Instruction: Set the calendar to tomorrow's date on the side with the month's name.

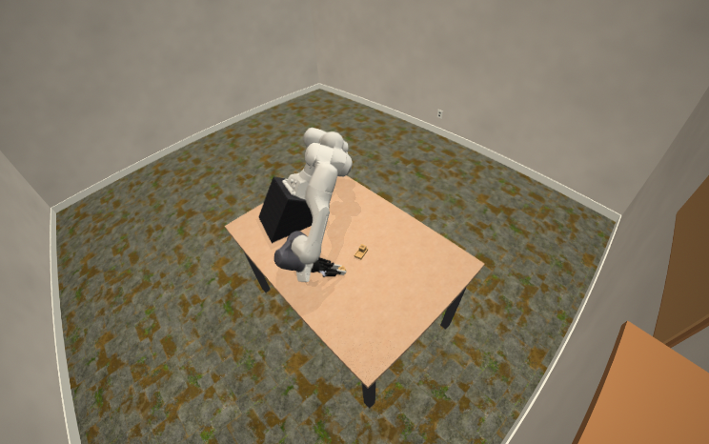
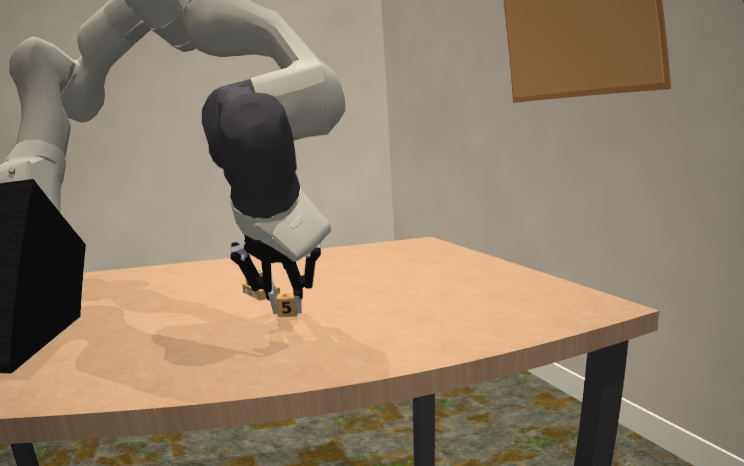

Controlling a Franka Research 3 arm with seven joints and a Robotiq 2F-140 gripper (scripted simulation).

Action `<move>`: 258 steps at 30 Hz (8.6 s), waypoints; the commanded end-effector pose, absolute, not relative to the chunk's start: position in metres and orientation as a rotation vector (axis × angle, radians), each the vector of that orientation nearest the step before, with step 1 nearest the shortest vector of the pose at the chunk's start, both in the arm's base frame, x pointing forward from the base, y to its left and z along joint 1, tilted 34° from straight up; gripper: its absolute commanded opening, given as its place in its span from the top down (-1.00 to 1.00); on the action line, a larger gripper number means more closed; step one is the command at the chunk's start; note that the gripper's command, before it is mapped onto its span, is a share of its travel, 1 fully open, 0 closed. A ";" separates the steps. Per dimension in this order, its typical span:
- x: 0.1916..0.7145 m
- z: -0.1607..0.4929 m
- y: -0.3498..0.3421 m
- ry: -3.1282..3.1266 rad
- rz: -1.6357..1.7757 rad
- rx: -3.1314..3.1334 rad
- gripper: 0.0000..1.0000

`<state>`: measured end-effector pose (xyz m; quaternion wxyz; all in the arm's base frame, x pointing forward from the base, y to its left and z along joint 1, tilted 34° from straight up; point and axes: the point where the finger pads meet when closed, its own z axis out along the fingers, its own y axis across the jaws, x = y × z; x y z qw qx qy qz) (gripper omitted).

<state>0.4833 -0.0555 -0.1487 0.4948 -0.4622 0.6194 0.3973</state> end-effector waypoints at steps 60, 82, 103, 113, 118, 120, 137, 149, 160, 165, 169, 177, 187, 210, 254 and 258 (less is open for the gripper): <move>0.485 -0.149 -0.055 1.498 0.957 -1.123 0.46; 0.485 -0.149 -0.055 1.498 0.957 -1.123 0.17; 0.481 -0.121 -0.074 1.498 0.957 -1.123 0.17; 0.477 -0.096 -0.090 1.498 0.957 -1.123 0.17; 0.477 -0.092 -0.092 1.498 0.957 -1.123 0.17; 0.477 -0.092 -0.093 1.498 0.957 -1.123 0.17; 0.477 -0.088 -0.092 1.702 0.836 -1.283 0.17; 0.478 -0.084 -0.089 1.854 0.737 -1.403 0.17; 0.478 -0.079 -0.087 1.922 0.681 -1.457 0.17; 0.478 -0.080 -0.085 2.029 0.602 -1.541 0.17; 0.479 -0.078 -0.085 2.089 0.537 -1.589 0.17; 0.480 -0.075 -0.082 2.104 0.518 -1.601 -1.00; 0.480 -0.075 -0.082 2.104 0.518 -1.601 -1.00; 0.477 -0.065 -0.088 2.100 0.517 -1.605 0.42; 0.478 -0.071 -0.084 2.100 0.517 -1.606 0.42; 0.478 -0.074 -0.082 2.100 0.517 -1.606 0.42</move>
